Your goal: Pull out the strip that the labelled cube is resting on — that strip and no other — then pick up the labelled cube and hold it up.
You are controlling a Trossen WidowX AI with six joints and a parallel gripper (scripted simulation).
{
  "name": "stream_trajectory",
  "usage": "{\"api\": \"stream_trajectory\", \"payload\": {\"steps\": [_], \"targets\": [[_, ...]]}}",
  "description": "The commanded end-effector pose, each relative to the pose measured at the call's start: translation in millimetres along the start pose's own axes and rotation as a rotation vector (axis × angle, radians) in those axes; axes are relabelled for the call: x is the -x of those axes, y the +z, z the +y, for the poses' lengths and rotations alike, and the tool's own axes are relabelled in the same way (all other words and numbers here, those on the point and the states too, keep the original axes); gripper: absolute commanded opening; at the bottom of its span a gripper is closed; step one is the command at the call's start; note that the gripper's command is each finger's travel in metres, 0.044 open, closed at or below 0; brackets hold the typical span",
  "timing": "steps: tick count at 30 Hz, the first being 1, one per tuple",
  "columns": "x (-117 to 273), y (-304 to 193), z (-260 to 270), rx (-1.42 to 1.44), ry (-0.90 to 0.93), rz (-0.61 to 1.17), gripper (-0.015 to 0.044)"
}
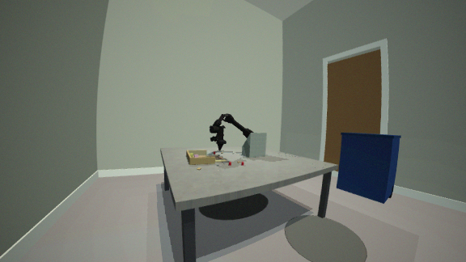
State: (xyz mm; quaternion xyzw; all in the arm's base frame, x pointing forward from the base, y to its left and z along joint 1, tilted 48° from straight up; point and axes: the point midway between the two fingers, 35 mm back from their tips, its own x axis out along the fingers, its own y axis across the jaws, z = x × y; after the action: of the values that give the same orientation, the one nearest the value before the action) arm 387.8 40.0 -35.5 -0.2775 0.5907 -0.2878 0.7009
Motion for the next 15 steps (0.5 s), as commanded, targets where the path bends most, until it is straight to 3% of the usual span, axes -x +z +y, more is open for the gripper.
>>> {"api": "stream_trajectory", "payload": {"steps": [1,15], "targets": [[-8.4,-1.2,1.8,0.007,-0.001,0.007,0.0000],[-31.7,-0.4,2.7,0.007,-0.001,0.007,0.0000]]}}
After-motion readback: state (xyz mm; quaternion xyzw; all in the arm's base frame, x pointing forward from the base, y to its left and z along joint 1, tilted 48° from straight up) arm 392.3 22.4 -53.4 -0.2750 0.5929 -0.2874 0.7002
